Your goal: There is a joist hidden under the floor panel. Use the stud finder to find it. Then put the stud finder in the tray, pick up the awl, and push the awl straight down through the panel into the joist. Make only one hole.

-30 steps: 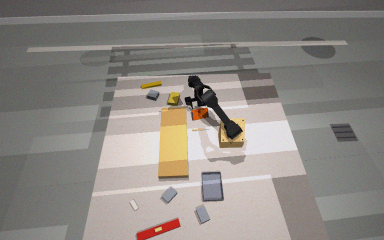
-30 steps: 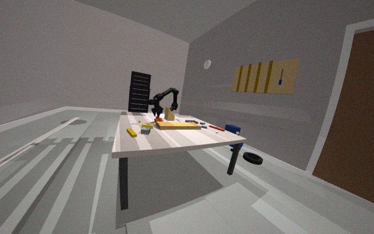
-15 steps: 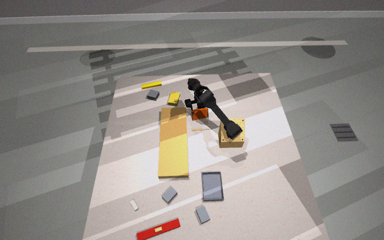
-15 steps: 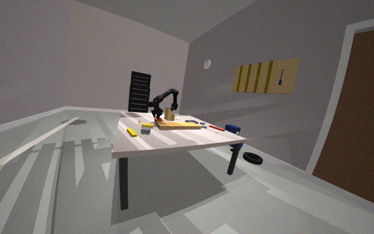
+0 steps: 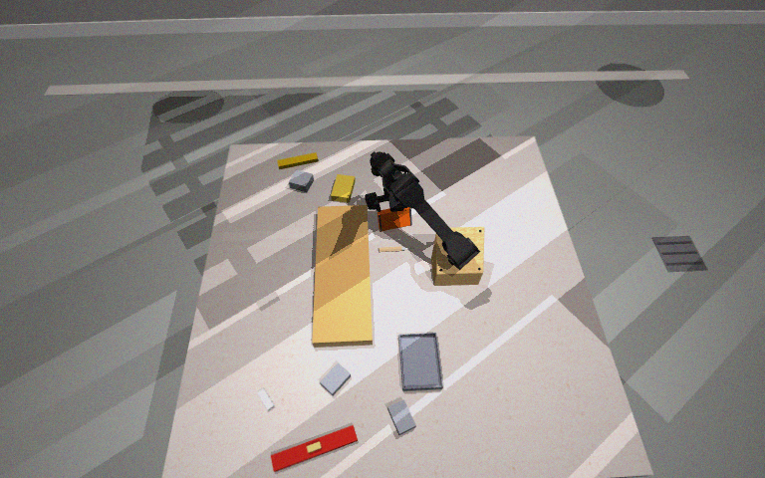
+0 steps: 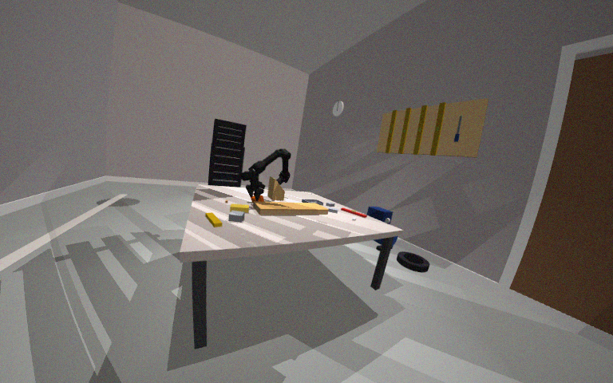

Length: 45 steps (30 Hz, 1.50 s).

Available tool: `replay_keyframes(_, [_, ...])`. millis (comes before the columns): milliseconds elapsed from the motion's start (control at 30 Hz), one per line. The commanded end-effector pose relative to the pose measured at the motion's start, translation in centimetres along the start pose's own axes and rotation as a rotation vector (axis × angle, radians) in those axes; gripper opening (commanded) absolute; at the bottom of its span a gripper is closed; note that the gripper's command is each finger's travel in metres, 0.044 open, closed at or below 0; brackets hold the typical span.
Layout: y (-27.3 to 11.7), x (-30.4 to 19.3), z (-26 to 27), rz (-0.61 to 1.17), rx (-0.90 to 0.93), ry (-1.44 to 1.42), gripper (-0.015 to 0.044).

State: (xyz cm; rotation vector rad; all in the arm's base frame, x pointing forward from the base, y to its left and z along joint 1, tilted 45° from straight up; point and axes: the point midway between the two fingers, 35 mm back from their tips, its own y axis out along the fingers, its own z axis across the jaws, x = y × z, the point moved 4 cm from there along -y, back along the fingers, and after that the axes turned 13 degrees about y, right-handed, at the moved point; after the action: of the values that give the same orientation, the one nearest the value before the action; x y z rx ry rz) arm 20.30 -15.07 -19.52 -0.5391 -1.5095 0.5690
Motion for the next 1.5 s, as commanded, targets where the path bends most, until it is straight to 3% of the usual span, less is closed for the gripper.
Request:
replay_keyframes(0, [0.1,0.0,0.0,-0.003,-0.005,0.006,0.0400])
replay_keyframes(300, [0.1,0.0,0.0,-0.003,-0.005,0.006,0.0340])
replay_keyframes(733, [-2.8,0.2,-0.1,-0.001,-0.005,0.007,0.0000])
replay_keyframes(1100, [-5.8,0.5,0.1,0.000,-0.005,0.007,0.0000])
replay_keyframes(1467, [-5.8,0.6,0.2,0.008,-0.006,0.007,0.0000])
